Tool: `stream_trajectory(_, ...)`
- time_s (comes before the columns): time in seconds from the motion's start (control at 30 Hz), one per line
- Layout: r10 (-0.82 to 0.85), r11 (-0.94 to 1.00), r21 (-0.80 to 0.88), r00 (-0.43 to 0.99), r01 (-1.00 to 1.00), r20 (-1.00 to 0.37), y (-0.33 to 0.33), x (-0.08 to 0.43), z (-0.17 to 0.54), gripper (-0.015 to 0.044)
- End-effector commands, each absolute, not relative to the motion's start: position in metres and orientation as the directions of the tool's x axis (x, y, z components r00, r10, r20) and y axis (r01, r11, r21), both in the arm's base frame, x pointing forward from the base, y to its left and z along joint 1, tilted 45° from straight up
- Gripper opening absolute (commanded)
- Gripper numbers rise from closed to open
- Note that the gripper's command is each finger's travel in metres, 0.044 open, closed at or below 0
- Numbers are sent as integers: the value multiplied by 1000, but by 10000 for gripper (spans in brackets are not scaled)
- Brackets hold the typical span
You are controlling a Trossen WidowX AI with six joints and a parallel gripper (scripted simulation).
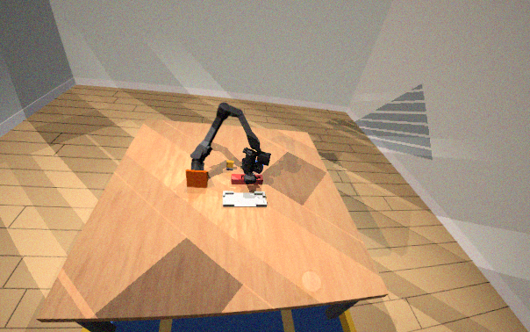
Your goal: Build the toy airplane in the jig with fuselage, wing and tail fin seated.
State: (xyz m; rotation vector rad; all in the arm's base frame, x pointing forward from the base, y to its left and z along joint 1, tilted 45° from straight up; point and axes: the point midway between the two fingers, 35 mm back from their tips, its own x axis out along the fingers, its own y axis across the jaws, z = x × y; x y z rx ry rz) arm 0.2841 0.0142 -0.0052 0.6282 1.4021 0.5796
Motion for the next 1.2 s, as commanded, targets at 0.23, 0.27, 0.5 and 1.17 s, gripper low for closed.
stream_trajectory(0.23, 705, 706, 708, 88, 0, -704, 15, 284, -5, 131)
stream_trajectory(0.27, 705, 706, 708, 88, 0, -704, 15, 284, -5, 105)
stream_trajectory(0.5, 701, 710, 704, 89, 2, -708, 2, 287, 5, 0)
stream_trajectory(1.17, 695, 716, 698, 89, 4, -713, -44, 285, 46, 0)
